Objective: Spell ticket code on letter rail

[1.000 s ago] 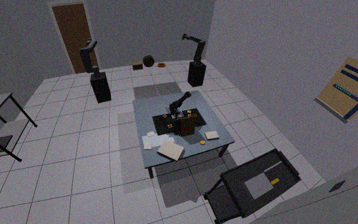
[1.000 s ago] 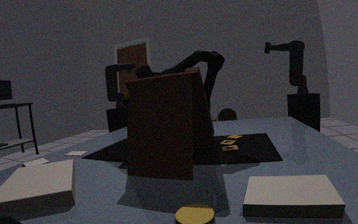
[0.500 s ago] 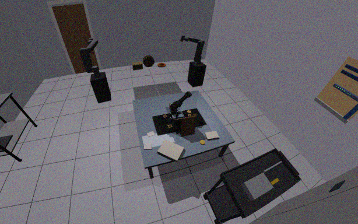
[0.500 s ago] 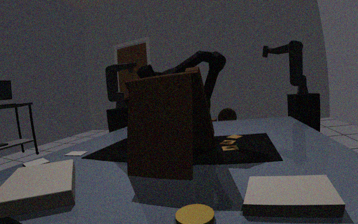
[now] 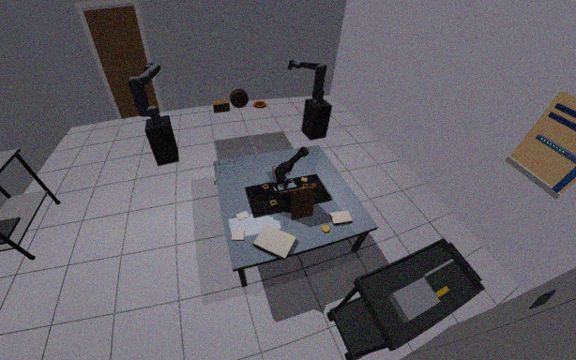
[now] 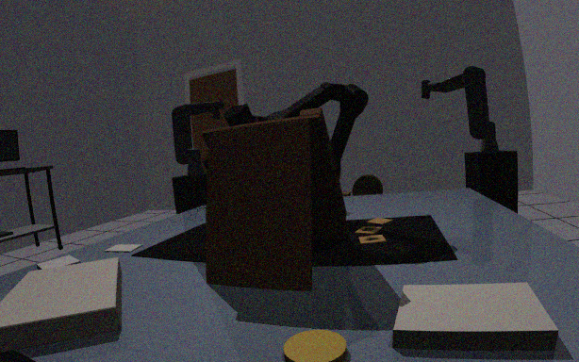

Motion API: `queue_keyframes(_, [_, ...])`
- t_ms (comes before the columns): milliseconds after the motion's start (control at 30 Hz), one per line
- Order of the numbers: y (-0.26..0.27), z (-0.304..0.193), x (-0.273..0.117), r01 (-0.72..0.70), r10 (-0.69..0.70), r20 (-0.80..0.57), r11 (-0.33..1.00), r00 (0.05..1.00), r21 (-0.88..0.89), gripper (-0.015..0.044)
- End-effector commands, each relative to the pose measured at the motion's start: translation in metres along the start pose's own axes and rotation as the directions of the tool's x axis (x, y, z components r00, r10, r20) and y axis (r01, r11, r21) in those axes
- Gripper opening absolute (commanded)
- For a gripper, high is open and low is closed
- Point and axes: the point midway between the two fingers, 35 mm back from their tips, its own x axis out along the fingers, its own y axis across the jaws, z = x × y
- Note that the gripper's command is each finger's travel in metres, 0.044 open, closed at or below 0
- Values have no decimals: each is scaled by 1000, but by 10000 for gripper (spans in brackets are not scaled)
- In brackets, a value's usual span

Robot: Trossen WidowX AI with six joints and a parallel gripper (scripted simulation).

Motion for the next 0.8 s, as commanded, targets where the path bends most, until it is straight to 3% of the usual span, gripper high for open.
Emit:
queue_keyframes(0, [2, 0, 0, 4, -4, 1, 1000, 1000, 4, 0])
queue_keyframes(767, [13, 0, 0, 3, -3, 0, 1000, 1000, 5, 0])
